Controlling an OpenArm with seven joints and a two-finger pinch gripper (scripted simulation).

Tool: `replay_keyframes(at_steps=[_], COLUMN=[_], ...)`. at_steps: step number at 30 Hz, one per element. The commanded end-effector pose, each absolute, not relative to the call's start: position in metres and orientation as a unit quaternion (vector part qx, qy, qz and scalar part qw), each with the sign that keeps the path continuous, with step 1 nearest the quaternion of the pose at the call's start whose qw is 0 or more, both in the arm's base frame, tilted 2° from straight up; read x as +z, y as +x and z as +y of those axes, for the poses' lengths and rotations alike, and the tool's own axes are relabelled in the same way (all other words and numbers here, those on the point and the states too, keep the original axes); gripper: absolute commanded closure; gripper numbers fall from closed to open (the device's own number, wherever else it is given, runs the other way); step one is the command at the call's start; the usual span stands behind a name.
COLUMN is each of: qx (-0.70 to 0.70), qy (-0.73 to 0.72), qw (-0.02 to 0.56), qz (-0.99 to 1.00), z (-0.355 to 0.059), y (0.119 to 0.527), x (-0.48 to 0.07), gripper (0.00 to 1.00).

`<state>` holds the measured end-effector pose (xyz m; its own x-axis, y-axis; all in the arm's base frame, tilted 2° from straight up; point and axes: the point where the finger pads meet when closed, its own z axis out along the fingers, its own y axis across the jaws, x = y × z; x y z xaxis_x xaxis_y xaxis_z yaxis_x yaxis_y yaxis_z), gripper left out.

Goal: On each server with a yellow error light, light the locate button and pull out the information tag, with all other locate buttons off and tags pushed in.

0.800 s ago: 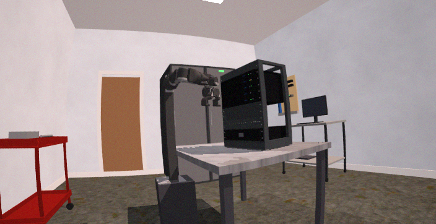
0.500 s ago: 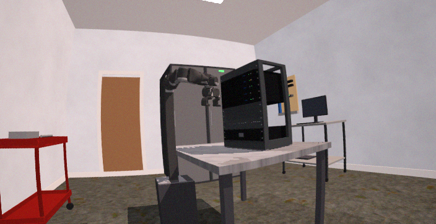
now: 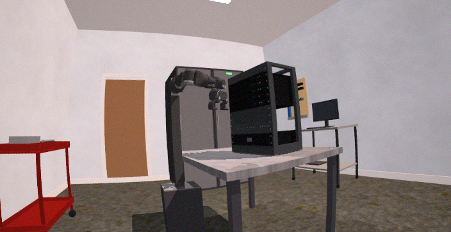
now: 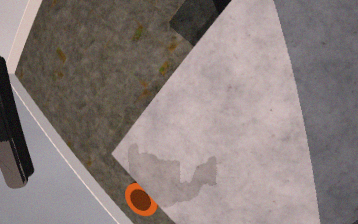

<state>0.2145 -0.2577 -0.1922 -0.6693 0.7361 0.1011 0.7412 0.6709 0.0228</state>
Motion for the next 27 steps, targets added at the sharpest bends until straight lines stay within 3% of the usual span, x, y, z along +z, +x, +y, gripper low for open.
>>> replay_keyframes(at_steps=[1,27], qx=[-0.032,-0.057], qy=[-0.405,-0.410], qw=[0.040,0.019], qz=[-0.913,-0.910], z=[-0.258,-0.248], y=[0.215,0.226], x=[-0.191,-0.191], gripper=[0.00,0.00])
